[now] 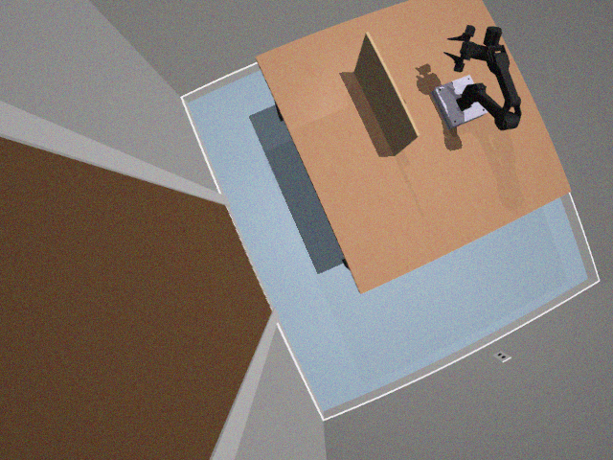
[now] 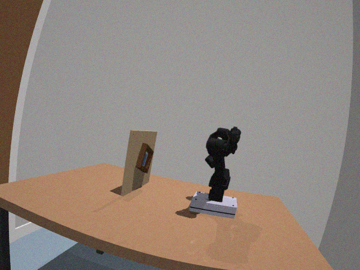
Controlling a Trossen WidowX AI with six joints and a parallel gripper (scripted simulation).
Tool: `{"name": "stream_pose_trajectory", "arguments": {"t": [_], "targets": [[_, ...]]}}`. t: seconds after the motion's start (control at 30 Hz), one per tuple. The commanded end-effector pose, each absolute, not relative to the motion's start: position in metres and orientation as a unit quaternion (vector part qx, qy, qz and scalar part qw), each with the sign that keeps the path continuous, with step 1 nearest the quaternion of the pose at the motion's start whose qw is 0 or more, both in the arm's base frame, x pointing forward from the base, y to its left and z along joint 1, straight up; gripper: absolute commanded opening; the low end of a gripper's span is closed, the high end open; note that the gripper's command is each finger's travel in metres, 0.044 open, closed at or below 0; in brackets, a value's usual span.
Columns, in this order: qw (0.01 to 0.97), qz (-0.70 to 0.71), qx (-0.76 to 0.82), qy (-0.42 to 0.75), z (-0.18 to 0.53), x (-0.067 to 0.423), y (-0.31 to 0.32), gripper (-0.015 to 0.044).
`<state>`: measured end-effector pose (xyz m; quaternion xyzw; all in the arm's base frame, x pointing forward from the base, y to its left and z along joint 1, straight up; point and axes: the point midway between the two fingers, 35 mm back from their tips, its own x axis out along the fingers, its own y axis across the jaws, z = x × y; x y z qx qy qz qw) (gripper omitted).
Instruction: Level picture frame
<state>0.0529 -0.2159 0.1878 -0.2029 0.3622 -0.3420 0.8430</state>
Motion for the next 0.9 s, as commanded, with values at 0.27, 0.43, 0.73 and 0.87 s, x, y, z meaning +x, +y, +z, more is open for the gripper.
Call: {"name": "stream_pose_trajectory", "arguments": {"t": [0.27, 0.43, 0.73, 0.87], "targets": [[0.922, -0.287, 0.258, 0.021, 0.203, 0.123, -0.206, 0.0260], [0.898, -0.227, 0.377, -0.025, 0.206, 0.138, -0.194, 0.0260], [0.803, -0.112, 0.583, -0.054, 0.209, 0.159, -0.166, 0.0260], [0.740, -0.066, 0.667, -0.046, 0.209, 0.166, -0.152, 0.0260]]}}
